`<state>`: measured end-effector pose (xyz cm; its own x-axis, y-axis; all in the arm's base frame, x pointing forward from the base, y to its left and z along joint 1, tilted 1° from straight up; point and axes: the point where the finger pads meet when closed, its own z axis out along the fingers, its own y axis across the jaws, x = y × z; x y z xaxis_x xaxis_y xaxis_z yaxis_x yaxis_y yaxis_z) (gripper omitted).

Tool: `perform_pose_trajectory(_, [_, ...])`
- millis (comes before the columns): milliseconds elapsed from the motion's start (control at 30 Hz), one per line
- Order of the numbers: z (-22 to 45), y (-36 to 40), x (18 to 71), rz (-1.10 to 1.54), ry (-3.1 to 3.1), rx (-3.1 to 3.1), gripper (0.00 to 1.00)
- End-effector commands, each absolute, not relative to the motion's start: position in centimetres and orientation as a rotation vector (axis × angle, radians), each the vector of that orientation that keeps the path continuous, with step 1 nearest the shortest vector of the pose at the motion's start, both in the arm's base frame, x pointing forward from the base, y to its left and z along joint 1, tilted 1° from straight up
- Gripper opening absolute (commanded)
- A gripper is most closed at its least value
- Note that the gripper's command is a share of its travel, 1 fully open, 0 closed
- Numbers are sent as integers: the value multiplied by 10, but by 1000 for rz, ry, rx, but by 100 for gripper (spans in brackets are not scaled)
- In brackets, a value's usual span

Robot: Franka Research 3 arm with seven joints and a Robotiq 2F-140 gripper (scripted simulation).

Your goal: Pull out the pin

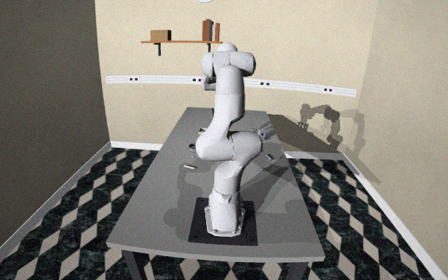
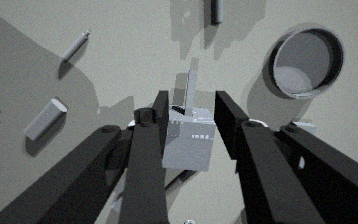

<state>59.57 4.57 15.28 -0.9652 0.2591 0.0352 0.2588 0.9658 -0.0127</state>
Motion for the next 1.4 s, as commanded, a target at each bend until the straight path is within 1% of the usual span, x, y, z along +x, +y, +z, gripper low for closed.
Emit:
perform_pose_trajectory(0, [155,47,603,14,-3087,-562,34])
perform_pose_trajectory(800, [154,47,603,14,-3086,-563,34])
perform_pose_trajectory(1000, [132,54,594,36,-3060,-493,34])
perform_pose_trajectory(1367, [125,66,591,26,-3058,-421,34])
